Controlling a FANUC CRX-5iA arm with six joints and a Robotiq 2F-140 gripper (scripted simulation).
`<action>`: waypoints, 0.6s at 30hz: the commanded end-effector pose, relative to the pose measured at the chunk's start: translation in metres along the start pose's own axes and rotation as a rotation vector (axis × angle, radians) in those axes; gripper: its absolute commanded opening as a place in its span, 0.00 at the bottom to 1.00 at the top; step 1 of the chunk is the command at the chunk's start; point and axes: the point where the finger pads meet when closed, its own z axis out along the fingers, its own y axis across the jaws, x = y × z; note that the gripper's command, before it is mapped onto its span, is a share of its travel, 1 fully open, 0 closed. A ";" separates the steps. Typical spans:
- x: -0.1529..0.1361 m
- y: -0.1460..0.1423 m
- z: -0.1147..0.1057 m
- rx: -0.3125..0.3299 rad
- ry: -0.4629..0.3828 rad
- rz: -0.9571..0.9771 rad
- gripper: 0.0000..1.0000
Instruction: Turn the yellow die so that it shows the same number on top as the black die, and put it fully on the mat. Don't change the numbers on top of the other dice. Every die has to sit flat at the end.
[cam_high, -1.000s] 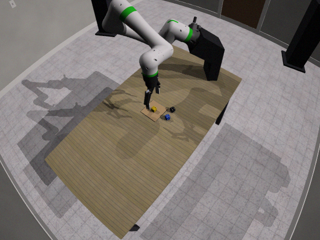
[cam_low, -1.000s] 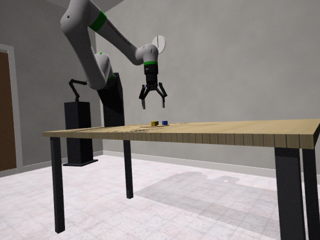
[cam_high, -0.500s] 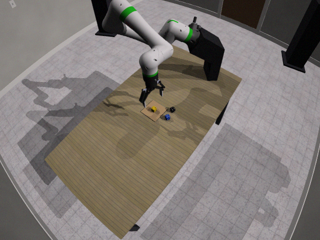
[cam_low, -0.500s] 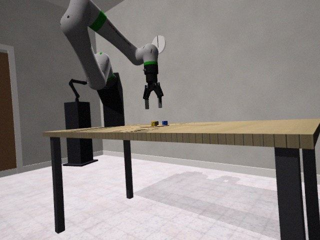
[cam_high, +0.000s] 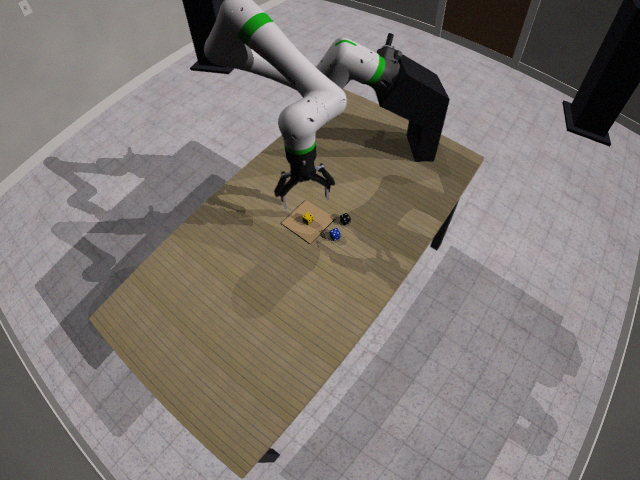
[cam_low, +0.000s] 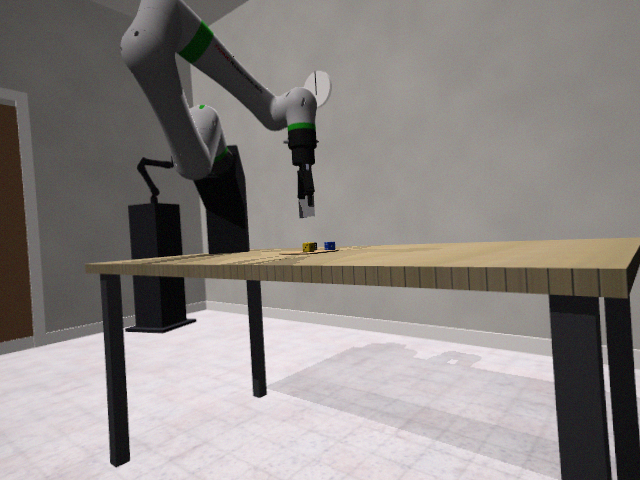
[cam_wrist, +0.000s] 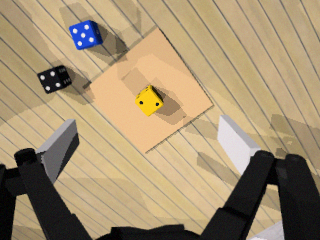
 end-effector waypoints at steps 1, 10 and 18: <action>0.000 0.000 0.000 -0.013 0.002 0.173 1.00; 0.000 0.000 0.000 -0.013 0.003 0.435 1.00; 0.000 0.000 0.000 -0.013 0.005 0.696 1.00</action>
